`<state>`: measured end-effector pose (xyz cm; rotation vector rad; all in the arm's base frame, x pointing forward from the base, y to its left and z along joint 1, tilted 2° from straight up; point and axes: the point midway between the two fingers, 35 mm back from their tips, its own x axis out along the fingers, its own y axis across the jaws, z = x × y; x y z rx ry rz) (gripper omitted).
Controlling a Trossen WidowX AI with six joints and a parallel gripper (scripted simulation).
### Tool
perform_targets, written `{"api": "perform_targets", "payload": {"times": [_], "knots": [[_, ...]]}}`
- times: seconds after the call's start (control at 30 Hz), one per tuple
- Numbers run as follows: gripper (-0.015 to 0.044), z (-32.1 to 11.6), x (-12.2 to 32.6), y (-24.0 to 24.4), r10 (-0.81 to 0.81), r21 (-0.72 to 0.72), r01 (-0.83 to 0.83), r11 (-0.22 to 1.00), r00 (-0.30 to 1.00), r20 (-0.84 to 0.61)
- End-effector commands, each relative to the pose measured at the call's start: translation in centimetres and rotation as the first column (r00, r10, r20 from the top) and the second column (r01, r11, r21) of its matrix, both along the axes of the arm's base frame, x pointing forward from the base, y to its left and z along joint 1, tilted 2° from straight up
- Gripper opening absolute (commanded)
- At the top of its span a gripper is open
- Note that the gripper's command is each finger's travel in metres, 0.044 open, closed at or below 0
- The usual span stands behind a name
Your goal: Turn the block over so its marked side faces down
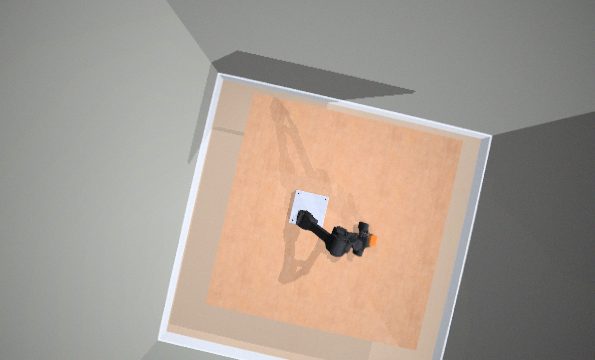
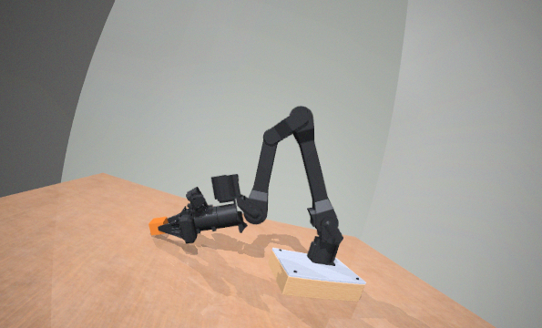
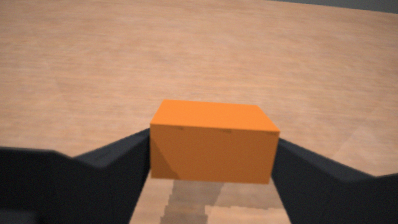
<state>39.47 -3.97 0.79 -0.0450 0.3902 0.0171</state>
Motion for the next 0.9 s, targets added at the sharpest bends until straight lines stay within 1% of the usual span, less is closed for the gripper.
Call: {"api": "perform_targets", "payload": {"times": [0.0, 0.23, 0.87], "knots": [[0.0263, 0.09, 0.03, 0.08, 0.003, 0.007, -0.003, 1.0, 1.0, 0.004], [0.044, 0.09, 0.03, 0.08, 0.003, 0.007, -0.003, 1.0, 1.0, 0.004], [0.044, 0.09, 0.03, 0.08, 0.003, 0.007, -0.003, 1.0, 1.0, 0.004]]}}
